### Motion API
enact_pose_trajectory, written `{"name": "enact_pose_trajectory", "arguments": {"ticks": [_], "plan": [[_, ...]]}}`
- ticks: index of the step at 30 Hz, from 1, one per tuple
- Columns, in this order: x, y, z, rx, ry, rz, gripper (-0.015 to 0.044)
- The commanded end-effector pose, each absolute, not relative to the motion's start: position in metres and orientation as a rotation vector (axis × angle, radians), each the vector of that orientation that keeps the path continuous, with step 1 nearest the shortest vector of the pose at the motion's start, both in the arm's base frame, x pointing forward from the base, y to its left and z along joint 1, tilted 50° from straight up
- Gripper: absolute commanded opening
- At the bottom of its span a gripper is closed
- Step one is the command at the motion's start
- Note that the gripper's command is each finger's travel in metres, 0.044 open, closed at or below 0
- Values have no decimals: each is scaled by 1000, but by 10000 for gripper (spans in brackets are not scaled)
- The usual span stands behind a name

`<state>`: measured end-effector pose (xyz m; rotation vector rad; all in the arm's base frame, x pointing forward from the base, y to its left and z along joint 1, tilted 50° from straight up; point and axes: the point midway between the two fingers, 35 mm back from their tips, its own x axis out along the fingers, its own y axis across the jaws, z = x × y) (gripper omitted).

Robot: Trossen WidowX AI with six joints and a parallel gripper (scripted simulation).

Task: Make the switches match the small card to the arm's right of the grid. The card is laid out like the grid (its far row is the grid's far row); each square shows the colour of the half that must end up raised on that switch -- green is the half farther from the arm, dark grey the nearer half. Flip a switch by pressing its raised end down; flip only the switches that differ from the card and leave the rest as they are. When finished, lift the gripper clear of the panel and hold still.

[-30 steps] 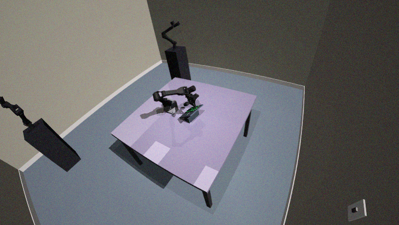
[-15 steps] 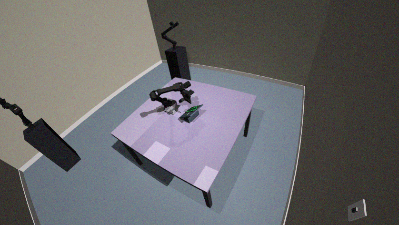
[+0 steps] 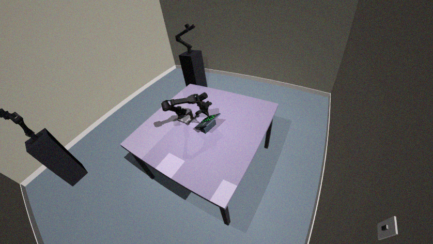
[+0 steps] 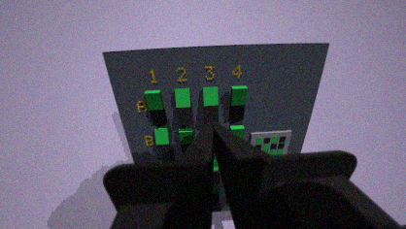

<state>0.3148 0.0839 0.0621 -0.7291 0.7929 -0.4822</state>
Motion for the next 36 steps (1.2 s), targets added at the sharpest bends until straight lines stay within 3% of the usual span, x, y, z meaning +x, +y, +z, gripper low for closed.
{"name": "enact_pose_trajectory", "arguments": {"ticks": [1, 36], "plan": [[318, 77, 59, -737, 793, -486, 0], [327, 67, 52, -737, 793, -486, 0]]}}
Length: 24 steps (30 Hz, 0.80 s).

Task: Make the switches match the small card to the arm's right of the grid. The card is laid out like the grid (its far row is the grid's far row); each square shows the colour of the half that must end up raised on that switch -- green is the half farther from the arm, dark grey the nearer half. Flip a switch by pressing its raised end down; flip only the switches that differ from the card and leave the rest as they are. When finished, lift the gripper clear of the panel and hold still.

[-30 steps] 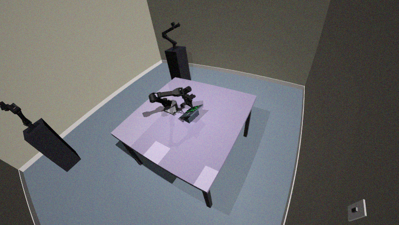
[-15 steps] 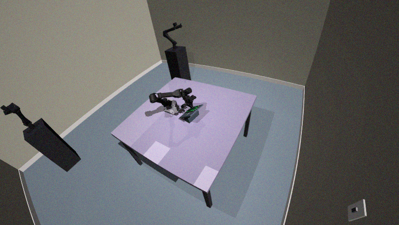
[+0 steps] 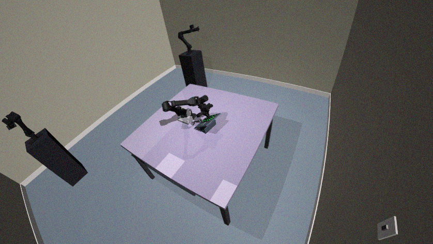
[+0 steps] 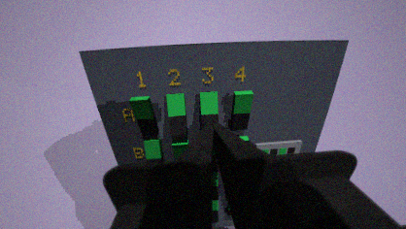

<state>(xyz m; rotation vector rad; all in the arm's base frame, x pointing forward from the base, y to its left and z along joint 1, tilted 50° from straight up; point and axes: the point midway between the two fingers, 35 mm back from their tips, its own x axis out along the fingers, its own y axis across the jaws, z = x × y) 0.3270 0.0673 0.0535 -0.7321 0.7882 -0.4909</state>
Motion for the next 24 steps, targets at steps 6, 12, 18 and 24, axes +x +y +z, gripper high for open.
{"name": "enact_pose_trajectory", "arguments": {"ticks": [6, 12, 18, 24], "plan": [[327, 67, 52, -737, 793, -486, 0], [328, 67, 52, -737, 793, -486, 0], [328, 66, 52, -737, 793, -486, 0], [329, 66, 51, -737, 793, -486, 0]]}}
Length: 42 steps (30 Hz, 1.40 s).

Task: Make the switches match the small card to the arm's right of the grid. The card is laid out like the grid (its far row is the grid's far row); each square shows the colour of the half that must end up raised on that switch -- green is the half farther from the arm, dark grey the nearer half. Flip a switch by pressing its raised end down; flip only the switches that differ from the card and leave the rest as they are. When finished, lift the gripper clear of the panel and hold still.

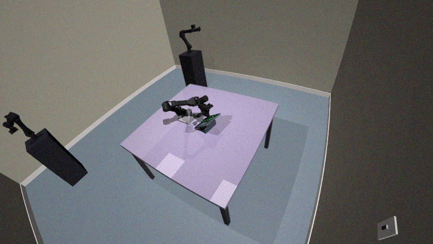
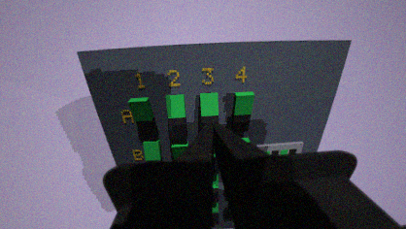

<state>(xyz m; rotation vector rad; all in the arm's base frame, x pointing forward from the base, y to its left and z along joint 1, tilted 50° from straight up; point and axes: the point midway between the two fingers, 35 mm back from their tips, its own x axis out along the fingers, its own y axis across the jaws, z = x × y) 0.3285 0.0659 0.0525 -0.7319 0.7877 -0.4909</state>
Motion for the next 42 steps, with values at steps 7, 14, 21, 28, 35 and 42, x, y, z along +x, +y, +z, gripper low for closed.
{"name": "enact_pose_trajectory", "arguments": {"ticks": [7, 14, 21, 28, 35, 42], "plan": [[329, 65, 51, -737, 793, -486, 0], [330, 64, 50, -737, 793, -486, 0], [330, 64, 50, -737, 793, -486, 0], [322, 76, 56, -727, 802, -486, 0], [292, 107, 80, -731, 820, -495, 0], [301, 100, 99, -731, 821, -495, 0]]}}
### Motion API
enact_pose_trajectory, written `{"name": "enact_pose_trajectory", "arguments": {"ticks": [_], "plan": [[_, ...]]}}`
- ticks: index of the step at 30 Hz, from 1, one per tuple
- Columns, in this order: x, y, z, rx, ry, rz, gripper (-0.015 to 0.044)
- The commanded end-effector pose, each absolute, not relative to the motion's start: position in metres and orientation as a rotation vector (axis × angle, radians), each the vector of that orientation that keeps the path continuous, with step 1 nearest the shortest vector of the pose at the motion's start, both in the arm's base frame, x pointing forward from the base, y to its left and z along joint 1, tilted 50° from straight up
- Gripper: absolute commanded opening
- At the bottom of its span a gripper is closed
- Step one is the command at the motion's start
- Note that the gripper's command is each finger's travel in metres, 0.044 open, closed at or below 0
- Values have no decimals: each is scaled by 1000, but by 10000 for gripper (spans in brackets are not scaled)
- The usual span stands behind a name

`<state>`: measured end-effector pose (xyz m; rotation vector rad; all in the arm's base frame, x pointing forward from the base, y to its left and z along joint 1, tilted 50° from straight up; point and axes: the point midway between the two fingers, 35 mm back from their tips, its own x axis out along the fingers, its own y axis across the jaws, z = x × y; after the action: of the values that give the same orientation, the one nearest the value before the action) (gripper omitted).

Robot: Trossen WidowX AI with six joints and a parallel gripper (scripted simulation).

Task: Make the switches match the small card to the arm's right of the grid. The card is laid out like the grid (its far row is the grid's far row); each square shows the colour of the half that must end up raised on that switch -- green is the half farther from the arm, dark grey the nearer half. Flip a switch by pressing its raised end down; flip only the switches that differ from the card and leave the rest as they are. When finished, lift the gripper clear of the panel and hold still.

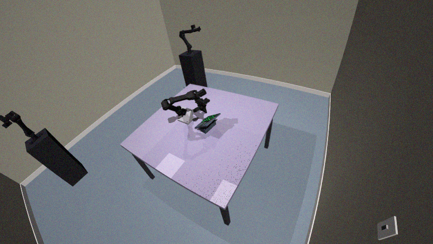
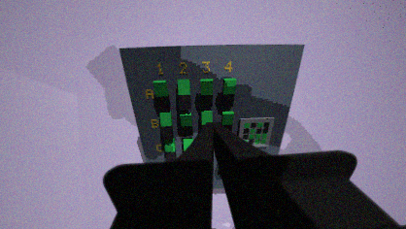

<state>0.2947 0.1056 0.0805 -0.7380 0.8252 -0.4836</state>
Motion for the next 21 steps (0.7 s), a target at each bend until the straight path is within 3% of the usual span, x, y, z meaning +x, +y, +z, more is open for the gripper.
{"name": "enact_pose_trajectory", "arguments": {"ticks": [1, 21], "plan": [[303, 98, 106, -732, 820, -495, 0], [332, 67, 88, -727, 841, -508, 0]]}}
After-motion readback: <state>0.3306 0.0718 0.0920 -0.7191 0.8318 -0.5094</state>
